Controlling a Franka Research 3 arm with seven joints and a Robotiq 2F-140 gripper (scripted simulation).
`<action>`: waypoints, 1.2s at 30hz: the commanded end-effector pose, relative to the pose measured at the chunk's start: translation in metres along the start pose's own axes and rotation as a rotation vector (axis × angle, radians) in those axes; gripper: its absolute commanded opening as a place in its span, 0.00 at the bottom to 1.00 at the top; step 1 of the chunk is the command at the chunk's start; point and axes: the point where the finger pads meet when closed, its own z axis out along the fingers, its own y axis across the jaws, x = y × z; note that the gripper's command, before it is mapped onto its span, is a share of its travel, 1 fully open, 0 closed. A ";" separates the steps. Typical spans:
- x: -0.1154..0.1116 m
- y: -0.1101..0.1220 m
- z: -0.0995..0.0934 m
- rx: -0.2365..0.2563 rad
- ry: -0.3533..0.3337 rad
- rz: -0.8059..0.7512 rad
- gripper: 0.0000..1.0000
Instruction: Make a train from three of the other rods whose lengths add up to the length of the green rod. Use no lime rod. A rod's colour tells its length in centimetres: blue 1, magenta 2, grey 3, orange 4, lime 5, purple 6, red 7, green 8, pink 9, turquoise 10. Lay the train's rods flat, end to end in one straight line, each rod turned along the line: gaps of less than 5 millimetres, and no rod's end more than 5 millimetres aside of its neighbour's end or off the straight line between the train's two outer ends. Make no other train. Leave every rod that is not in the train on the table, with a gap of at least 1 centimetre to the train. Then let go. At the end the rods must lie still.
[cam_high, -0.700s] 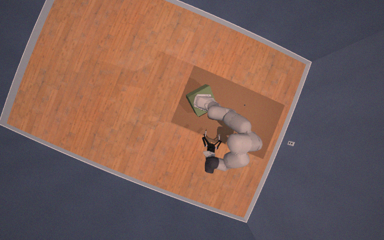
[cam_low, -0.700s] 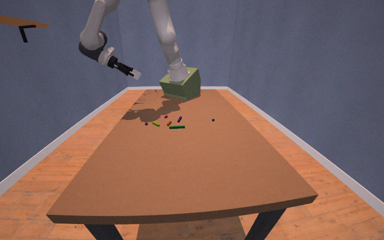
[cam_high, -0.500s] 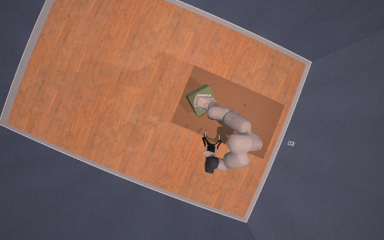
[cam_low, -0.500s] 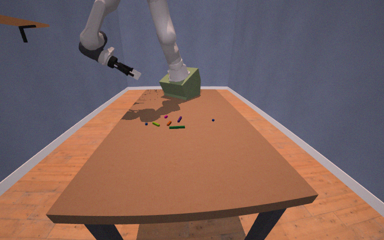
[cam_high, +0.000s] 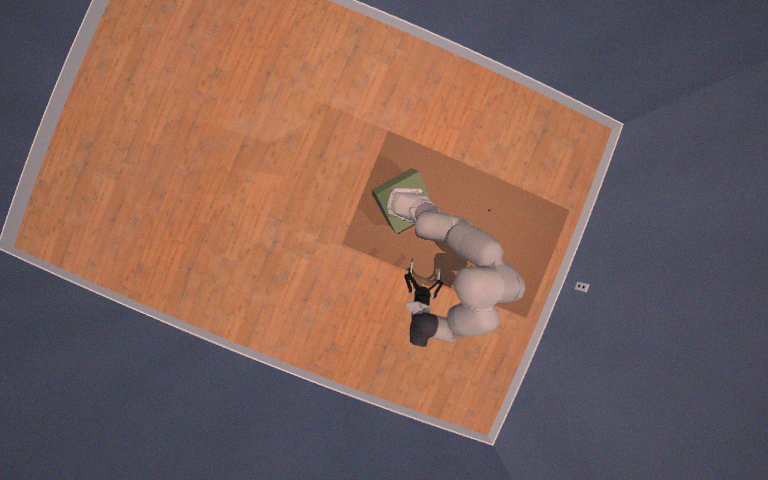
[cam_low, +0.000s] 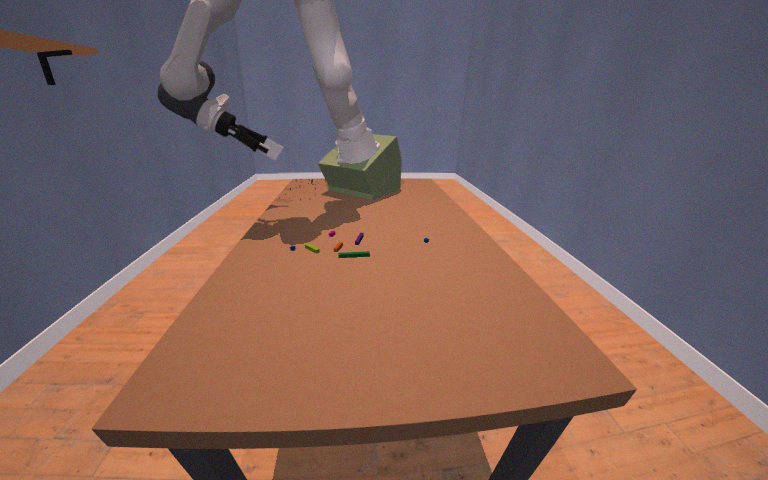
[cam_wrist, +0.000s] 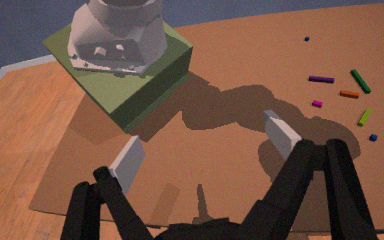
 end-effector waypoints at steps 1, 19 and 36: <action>-0.003 0.007 0.003 -0.012 -0.025 0.024 1.00; -0.025 0.088 0.043 -0.154 -0.310 0.285 1.00; -0.040 0.141 0.069 -0.247 -0.496 0.458 1.00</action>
